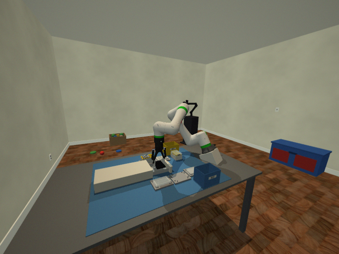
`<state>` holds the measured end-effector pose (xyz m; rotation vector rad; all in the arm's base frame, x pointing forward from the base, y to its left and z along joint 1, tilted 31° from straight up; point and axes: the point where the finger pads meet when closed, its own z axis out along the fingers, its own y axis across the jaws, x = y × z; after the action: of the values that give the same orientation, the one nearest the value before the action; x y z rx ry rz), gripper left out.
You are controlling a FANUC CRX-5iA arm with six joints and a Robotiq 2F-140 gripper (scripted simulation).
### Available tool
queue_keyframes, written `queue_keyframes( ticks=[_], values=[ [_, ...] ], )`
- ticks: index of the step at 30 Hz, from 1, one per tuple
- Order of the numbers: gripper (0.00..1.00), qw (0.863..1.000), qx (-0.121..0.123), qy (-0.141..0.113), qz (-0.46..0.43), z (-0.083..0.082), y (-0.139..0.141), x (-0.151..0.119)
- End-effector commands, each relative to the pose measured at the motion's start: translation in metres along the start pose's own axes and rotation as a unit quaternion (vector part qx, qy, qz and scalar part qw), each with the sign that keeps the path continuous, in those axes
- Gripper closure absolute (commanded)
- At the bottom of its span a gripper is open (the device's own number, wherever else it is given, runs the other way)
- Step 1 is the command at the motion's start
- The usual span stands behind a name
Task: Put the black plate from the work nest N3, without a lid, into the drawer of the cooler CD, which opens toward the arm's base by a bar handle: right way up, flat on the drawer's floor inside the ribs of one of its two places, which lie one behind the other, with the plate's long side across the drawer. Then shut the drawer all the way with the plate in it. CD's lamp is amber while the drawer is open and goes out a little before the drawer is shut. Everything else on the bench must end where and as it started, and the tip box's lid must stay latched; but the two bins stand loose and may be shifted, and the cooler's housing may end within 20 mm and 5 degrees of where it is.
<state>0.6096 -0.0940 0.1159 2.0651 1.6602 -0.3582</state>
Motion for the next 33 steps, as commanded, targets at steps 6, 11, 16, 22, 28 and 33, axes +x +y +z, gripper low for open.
queue_keyframes(
  ticks=[6, 11, 16, 22, 28, 33],
  values=[
    [1.00, 1.000, 0.000, 0.000, 0.000, 0.009, 0.000, 0.000],
    [1.00, 1.000, 0.000, 0.000, 0.000, 0.015, 0.000, 0.000],
    [1.00, 1.000, 0.000, 0.000, 0.000, 0.022, 0.000, 0.000],
    [1.00, 1.000, 0.000, 0.000, 0.000, 0.026, 0.000, 0.000],
    [1.00, 1.000, 0.000, 0.000, 0.000, 0.026, 0.000, 0.000],
    [1.00, 1.000, 0.000, 0.000, 0.000, 0.026, 0.000, 0.000]
  ],
)
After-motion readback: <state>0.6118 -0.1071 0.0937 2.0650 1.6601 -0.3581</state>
